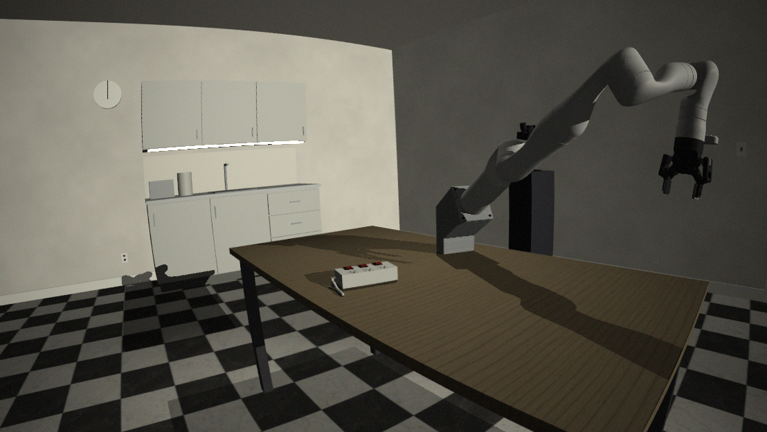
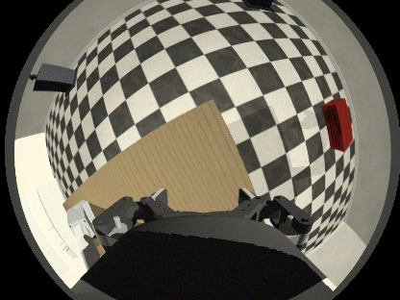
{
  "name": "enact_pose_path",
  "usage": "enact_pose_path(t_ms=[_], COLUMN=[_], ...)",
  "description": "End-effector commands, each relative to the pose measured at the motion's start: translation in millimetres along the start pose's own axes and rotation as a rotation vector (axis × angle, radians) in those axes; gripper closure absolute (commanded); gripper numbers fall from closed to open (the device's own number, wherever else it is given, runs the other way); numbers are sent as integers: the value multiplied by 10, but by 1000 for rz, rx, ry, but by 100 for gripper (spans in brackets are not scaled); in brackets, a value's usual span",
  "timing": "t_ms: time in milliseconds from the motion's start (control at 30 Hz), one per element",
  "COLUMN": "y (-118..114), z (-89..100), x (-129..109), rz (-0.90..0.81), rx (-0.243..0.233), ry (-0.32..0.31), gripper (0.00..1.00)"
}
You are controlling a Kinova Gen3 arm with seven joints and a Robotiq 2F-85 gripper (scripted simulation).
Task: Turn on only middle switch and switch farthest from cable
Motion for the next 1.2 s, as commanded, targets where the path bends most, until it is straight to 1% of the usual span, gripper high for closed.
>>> enact_pose_path(t_ms=[0, 767, 1100, 1167], y=[0, -12, -115, -165], z=[8, 13, 59, 82], x=[1, -11, -107, -151], rz=[0, 0, 6, 9], rx=[1, -1, -14, -20], ry=[2, 5, 28, 39], gripper=[0, 0, 0, 0])
Point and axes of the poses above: the point where the finger pads meet when closed, its own z axis back along the fingers, its own y axis across the jaws, x = y × z, the point moved 6 cm from there along z, back along the fingers, and after that the axes turned 12 degrees about z, right-handed, at the moved point
